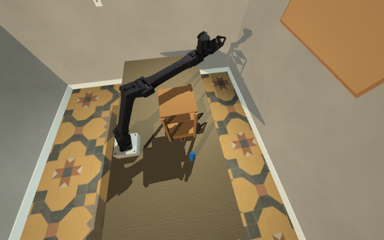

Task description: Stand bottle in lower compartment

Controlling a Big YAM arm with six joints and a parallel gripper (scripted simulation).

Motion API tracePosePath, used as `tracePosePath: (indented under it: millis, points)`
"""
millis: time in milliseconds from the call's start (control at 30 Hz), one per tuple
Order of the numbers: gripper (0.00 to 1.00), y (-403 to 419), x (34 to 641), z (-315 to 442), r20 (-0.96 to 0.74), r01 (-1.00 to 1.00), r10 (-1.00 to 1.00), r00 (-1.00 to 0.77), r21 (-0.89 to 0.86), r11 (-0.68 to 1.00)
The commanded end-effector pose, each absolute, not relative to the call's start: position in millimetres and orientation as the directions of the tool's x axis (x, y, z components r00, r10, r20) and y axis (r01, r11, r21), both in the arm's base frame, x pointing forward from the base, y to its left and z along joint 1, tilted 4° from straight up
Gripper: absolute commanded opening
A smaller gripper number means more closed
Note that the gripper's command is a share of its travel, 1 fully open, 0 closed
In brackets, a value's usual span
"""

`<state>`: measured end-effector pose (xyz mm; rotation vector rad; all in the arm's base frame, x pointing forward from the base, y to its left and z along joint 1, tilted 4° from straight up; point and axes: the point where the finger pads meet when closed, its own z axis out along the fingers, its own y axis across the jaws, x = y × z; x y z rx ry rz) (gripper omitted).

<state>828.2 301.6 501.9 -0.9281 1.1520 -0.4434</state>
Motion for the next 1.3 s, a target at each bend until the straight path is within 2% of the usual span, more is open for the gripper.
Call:
tracePosePath:
  millis: [0, 267, 433, 633, 900, 1133, 1267]
  points:
    - [0.77, 277, 825, 589, -0.611, -0.038, -0.646, 0.458, -0.739, 0.672]
    - [0.77, 241, 814, 638, -0.622, 0.029, -0.570, 0.537, -0.661, 0.750]
    - [0.77, 184, 818, 630, -0.659, 0.012, -0.587, 0.471, -0.661, 0.751]
    - [0.77, 136, 824, 599, -0.699, -0.022, -0.599, 0.391, -0.658, 0.753]
    - [0.77, 34, 821, 541, -0.769, -0.068, -0.597, 0.226, -0.624, 0.778]
    - [0.77, -60, 799, 493, -0.822, -0.083, -0.564, 0.076, -0.569, 0.818]
    - [0.77, -86, 789, 479, -0.836, -0.083, -0.548, 0.032, -0.549, 0.832]
